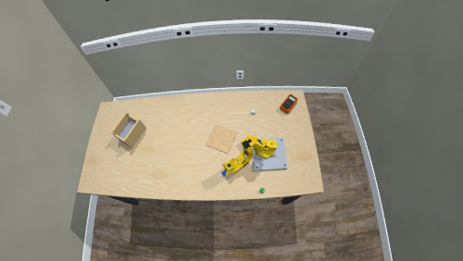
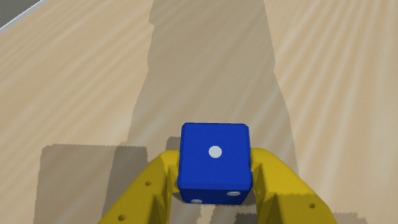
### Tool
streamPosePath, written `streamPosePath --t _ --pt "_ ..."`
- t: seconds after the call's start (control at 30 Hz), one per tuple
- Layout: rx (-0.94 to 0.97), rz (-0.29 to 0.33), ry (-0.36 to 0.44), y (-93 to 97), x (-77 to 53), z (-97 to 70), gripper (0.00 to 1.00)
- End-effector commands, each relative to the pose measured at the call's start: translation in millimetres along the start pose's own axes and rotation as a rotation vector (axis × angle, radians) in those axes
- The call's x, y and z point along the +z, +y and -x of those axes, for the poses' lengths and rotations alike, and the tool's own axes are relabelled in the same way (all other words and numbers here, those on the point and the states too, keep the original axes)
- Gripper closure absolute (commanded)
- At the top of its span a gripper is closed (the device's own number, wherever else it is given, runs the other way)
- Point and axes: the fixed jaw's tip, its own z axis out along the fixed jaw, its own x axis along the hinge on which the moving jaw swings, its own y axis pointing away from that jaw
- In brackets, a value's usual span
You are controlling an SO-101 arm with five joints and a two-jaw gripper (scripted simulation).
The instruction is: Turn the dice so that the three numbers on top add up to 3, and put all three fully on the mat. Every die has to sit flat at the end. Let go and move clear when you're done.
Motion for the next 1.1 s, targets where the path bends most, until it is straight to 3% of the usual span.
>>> streamPosePath --t 0.0,0.4,1.07 --pt "-0.011 0.006 -0.011 1.6 1.3 0.9 0.90" --pt "-0.011 0.006 -0.011 1.6 1.3 0.9 0.88" --pt "-0.011 0.006 -0.011 1.6 1.3 0.9 0.71"
